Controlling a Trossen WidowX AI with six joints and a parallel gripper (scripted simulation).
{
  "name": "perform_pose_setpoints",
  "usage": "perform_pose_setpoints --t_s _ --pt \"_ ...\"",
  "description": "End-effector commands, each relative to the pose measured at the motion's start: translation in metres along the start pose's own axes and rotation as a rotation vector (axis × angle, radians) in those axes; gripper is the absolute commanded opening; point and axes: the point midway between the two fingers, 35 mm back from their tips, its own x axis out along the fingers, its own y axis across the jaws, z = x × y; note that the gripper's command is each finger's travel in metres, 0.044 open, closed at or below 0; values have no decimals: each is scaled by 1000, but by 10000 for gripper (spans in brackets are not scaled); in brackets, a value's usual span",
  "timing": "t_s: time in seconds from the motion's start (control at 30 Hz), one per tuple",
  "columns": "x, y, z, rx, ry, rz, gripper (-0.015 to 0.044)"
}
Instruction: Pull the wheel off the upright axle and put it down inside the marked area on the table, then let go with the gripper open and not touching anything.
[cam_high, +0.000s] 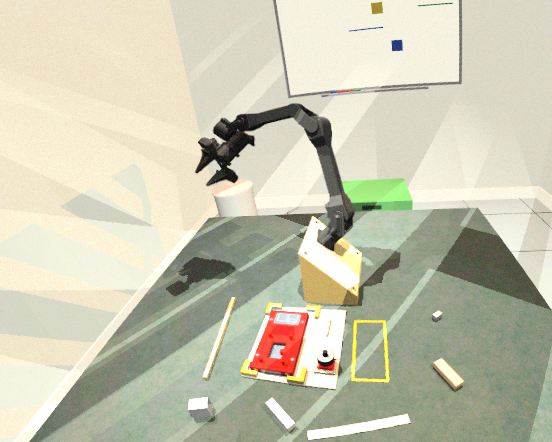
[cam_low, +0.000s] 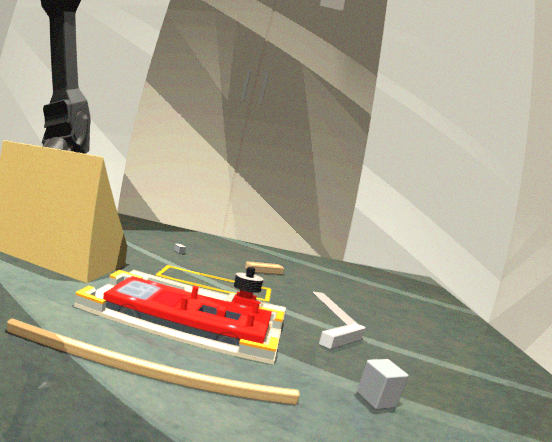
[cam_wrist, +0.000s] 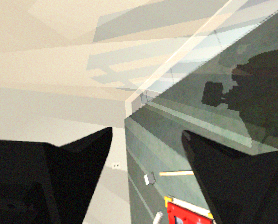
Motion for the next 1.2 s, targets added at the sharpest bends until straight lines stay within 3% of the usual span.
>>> perform_pose_setpoints --t_s 0.0,0.33,0.63,0.9,1.17 --pt "40 34 -46 -30 86 -84 300" --pt "125 84 -178 -132 259 -284 300" --pt "174 83 -320 -214 391 -492 300" --pt "187 42 -447 -329 491 -693 300" --pt "169 -23 -562 -416 523 -910 300"
